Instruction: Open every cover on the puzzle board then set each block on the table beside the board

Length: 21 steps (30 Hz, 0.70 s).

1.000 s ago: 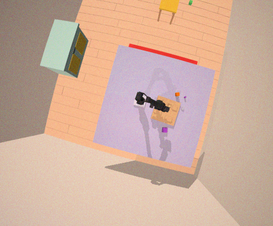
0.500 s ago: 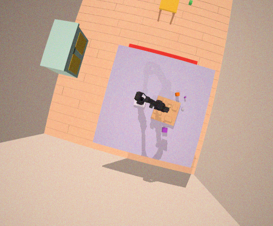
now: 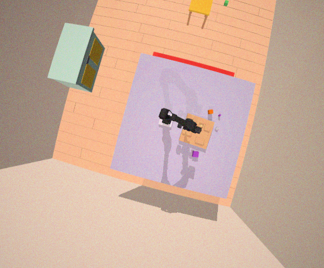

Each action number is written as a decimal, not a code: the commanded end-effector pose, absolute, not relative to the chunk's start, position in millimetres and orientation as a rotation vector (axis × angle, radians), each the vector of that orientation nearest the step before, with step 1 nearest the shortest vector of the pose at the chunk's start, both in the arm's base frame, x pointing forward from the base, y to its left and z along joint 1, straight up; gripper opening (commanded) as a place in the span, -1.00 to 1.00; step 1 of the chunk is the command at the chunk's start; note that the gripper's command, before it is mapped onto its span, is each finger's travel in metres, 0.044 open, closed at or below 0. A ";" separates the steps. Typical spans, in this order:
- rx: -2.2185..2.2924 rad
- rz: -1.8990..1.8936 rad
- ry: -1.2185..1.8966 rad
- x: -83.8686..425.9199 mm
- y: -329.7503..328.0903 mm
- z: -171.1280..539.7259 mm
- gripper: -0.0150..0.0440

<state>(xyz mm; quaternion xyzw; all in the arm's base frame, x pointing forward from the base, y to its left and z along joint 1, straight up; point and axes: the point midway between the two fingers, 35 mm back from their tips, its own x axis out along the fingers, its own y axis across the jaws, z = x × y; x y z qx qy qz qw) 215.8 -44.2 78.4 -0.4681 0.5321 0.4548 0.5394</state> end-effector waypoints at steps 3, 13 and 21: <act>-1.115 1.083 1.259 216.1 -44.1 88.7 -0.49; -1.090 1.058 1.278 218.0 -46.3 94.3 -0.49; -0.808 0.775 1.404 254.4 -71.4 108.1 -0.49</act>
